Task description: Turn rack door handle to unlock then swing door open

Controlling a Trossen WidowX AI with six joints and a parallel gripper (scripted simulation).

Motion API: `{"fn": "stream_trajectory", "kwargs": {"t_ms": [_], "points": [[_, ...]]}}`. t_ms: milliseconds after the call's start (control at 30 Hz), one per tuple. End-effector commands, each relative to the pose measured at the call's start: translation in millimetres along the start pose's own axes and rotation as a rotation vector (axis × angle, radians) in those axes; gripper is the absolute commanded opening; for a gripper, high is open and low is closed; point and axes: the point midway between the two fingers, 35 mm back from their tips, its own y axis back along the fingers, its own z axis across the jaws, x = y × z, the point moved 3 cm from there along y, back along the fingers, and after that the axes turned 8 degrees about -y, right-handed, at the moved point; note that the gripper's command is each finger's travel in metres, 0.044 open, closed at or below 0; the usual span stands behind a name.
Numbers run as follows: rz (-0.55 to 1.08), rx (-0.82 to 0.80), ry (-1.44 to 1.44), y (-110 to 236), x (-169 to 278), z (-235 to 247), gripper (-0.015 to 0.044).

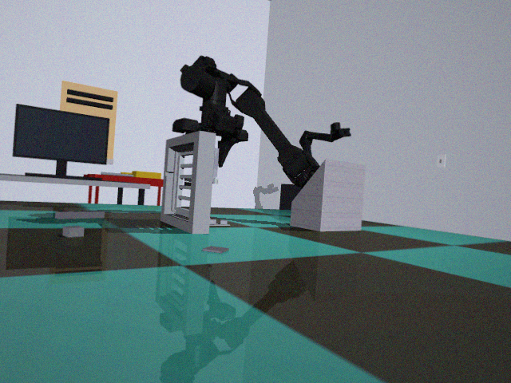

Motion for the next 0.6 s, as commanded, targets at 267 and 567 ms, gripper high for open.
{"fn": "stream_trajectory", "kwargs": {"t_ms": [267, 567], "points": [[-0.002, -0.001, 0.053, 0.0, -0.4, 0.2, 0.0137], [-0.002, -0.001, 0.053, 0.0, -0.4, 0.2, 0.0058]]}}
